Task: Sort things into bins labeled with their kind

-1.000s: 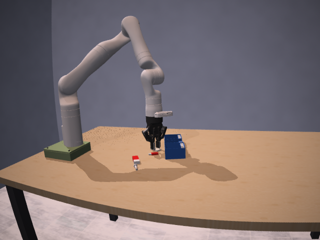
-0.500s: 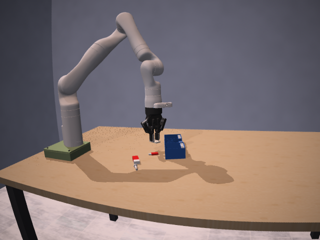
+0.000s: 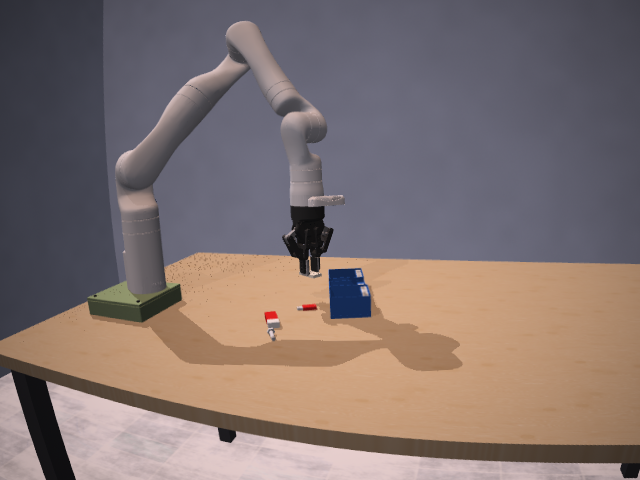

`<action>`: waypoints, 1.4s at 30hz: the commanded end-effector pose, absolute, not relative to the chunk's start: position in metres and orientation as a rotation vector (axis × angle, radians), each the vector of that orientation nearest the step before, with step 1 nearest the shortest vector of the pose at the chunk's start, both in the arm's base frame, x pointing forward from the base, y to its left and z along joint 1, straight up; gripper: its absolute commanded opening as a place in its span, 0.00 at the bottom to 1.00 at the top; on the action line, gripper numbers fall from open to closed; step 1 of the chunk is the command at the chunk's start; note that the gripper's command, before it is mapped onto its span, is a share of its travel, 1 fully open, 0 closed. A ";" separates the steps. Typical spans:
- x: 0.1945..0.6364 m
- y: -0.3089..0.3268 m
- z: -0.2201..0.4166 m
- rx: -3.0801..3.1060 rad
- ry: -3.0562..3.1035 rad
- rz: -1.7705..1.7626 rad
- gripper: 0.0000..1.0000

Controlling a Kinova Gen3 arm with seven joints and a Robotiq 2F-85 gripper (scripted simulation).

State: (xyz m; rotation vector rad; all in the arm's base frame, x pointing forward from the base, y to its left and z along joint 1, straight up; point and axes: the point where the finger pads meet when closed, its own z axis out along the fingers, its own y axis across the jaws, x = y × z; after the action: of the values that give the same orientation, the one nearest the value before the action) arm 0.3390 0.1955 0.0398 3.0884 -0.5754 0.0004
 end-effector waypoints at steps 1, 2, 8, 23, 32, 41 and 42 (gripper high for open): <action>0.339 0.196 0.040 3.090 -0.575 0.002 0.21; 0.339 0.196 0.040 3.090 -0.575 0.002 0.21; 0.339 0.196 0.040 3.090 -0.575 0.002 0.21; 0.372 0.211 0.047 2.970 -1.030 0.002 0.21; 0.408 0.228 0.048 2.689 -1.632 0.001 0.21; 0.408 0.227 0.048 2.683 -1.639 0.001 0.21; 0.408 0.227 0.048 2.683 -1.639 0.001 0.21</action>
State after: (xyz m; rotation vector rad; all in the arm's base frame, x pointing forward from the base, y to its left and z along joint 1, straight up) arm 0.4078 0.2275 0.0476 2.6830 -1.6396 -0.0005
